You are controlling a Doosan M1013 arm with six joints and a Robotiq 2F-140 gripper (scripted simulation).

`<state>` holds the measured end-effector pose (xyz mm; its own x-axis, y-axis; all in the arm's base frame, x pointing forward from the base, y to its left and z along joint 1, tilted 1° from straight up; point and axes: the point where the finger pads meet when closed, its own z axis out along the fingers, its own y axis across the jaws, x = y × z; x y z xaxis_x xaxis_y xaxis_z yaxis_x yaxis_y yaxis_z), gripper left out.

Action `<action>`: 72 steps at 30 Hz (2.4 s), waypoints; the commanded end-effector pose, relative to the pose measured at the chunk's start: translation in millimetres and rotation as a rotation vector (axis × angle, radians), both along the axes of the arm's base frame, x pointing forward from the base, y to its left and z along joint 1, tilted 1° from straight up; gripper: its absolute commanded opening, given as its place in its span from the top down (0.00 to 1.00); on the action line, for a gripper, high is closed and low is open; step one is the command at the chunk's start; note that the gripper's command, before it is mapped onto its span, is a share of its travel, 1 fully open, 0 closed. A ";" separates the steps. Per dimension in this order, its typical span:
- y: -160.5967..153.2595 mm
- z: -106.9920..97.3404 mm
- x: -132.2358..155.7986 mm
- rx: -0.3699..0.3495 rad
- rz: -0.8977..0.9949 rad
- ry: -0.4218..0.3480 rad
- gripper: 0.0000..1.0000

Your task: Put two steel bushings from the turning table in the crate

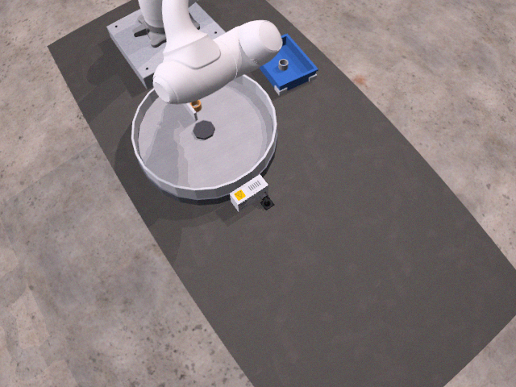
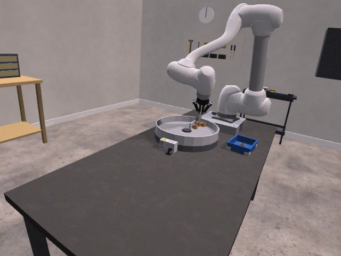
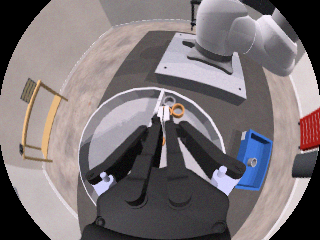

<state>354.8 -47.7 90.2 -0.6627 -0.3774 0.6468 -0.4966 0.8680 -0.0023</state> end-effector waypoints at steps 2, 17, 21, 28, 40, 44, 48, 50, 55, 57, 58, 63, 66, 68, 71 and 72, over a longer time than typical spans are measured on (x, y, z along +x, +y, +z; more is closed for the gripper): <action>0.0 11.2 0.1 0.000 0.000 0.000 1.00; -0.1 25.5 0.3 0.000 0.000 0.000 1.00; -0.1 25.5 0.3 0.000 0.000 0.000 1.00; -0.1 25.5 0.3 0.000 0.000 0.000 1.00; -0.1 25.5 0.3 0.000 0.000 0.000 1.00; -0.1 25.5 0.3 0.000 0.000 0.000 1.00; 0.1 25.5 0.2 0.000 0.000 0.000 1.00; 1.2 25.5 0.0 0.000 0.000 0.000 1.00; 6.2 25.6 -0.9 0.000 0.000 0.000 1.00; 12.5 25.6 -2.0 0.000 0.000 0.000 1.00; 16.6 25.6 -2.7 0.000 0.000 0.000 1.00; 46.9 25.7 -8.3 0.000 0.000 0.000 1.00; 72.5 25.8 -12.9 0.000 0.000 0.000 1.00; 92.1 25.9 -16.5 0.000 0.000 0.000 1.00; 102.5 25.9 -18.4 0.000 0.000 0.000 1.00; 113.3 26.0 -20.3 0.000 0.000 0.000 1.00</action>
